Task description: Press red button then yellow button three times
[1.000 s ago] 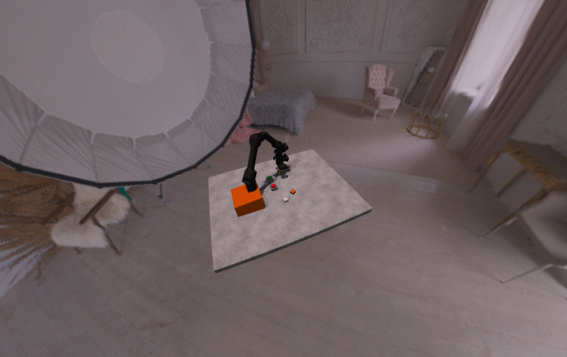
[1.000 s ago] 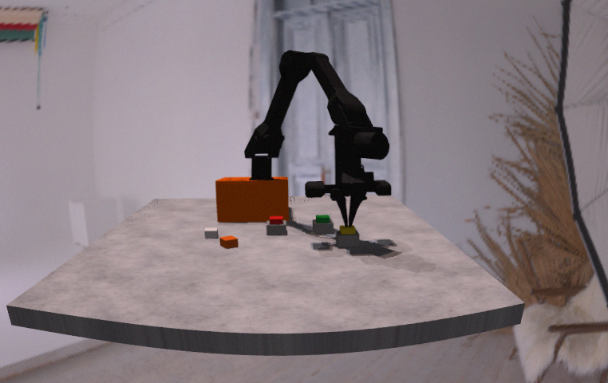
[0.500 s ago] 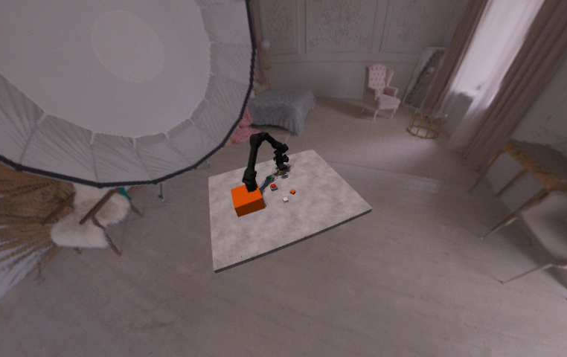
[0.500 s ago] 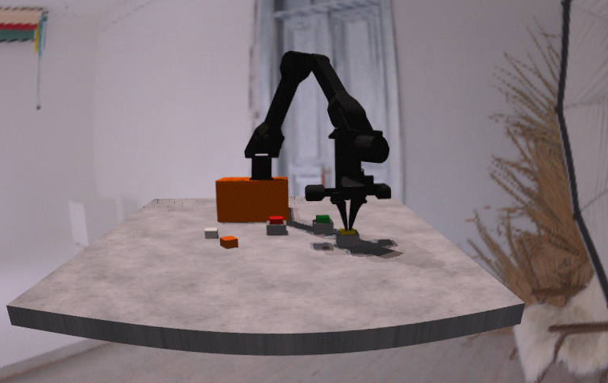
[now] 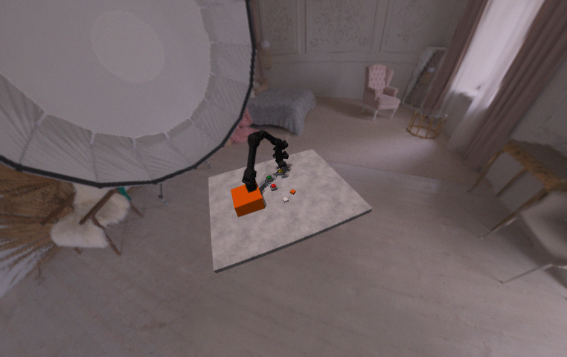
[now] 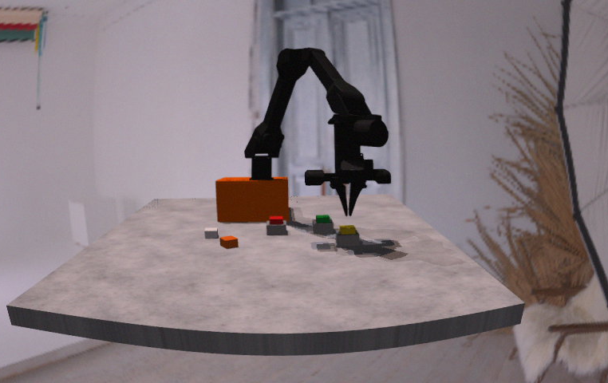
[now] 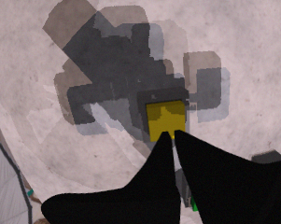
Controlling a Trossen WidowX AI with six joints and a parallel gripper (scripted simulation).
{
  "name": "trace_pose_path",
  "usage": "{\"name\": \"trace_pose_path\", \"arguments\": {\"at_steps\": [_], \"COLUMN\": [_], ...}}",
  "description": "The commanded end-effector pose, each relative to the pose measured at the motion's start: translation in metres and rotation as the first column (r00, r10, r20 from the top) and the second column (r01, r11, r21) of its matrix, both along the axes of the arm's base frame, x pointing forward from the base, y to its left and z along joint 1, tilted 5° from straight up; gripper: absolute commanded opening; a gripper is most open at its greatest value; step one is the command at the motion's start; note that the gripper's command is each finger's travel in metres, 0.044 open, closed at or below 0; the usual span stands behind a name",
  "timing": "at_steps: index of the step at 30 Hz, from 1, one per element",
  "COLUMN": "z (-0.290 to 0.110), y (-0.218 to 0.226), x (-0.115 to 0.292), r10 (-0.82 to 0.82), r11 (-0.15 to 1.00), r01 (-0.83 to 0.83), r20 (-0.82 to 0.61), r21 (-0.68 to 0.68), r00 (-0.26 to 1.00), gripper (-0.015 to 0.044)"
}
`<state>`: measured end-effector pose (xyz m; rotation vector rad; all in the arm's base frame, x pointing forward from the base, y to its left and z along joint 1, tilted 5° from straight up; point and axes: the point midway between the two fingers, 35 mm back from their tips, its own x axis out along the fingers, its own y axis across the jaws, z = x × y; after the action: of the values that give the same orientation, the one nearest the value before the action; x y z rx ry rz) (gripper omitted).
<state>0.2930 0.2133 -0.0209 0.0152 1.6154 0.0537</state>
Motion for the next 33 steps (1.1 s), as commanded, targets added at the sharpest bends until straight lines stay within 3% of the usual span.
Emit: {"name": "trace_pose_path", "arguments": {"at_steps": [1,33], "z": [0.000,-0.034], "y": [0.000,0.001], "x": [-0.001,-0.003], "r10": [0.001,0.001], "r11": [1.000,1.000], "r01": [-0.001,-0.001], "r20": [-0.008,-0.008], "r21": [-0.002,-0.002], "r00": [1.000,1.000], "gripper": [0.0020,0.0020]}}
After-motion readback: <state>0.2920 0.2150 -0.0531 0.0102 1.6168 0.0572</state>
